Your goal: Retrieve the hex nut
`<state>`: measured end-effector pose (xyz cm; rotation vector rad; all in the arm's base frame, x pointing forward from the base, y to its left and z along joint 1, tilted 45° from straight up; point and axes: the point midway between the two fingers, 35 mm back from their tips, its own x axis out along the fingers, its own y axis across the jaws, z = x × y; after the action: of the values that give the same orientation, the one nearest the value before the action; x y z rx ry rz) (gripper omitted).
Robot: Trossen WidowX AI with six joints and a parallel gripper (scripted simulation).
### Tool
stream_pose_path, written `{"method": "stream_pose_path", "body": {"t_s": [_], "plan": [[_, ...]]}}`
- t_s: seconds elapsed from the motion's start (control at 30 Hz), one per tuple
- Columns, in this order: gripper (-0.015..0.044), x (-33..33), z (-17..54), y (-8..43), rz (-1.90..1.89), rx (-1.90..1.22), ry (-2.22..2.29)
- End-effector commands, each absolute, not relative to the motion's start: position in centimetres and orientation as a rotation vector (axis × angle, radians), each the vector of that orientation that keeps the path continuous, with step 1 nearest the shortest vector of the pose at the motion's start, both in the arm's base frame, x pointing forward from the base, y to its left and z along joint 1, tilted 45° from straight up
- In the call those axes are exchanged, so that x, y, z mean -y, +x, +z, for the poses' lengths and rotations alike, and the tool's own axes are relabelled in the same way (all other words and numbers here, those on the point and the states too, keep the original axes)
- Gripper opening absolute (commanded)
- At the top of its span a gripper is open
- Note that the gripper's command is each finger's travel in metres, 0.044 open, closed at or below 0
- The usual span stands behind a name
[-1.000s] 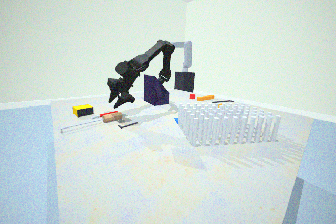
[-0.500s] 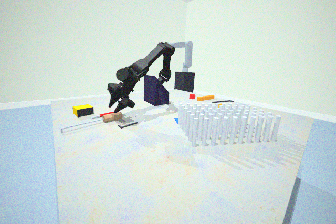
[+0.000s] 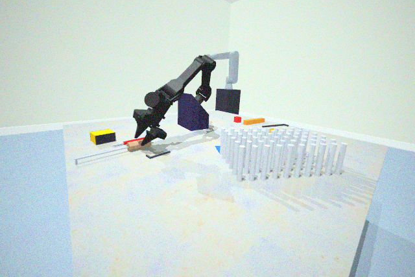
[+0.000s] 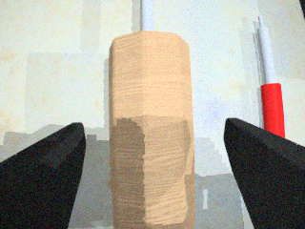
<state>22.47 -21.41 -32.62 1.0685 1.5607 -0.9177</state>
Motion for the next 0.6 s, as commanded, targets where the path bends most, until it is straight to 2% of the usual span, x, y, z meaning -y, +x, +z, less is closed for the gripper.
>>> {"method": "stream_pose_path", "body": {"t_s": [0.0,0.17,0.27,0.53,0.57], "plan": [[0.028,20.53,-33.25,22.19,-0.915,-1.569,1.076],[0.028,20.1,-33.63,22.13,-0.915,-1.57,1.076],[0.0201,20.1,-33.63,22.13,-0.915,-1.57,1.076],[0.0148,20.1,-33.63,22.13,-0.915,-1.57,1.076],[0.0122,20.23,-33.53,22.17,-0.915,-1.569,1.076]]}}
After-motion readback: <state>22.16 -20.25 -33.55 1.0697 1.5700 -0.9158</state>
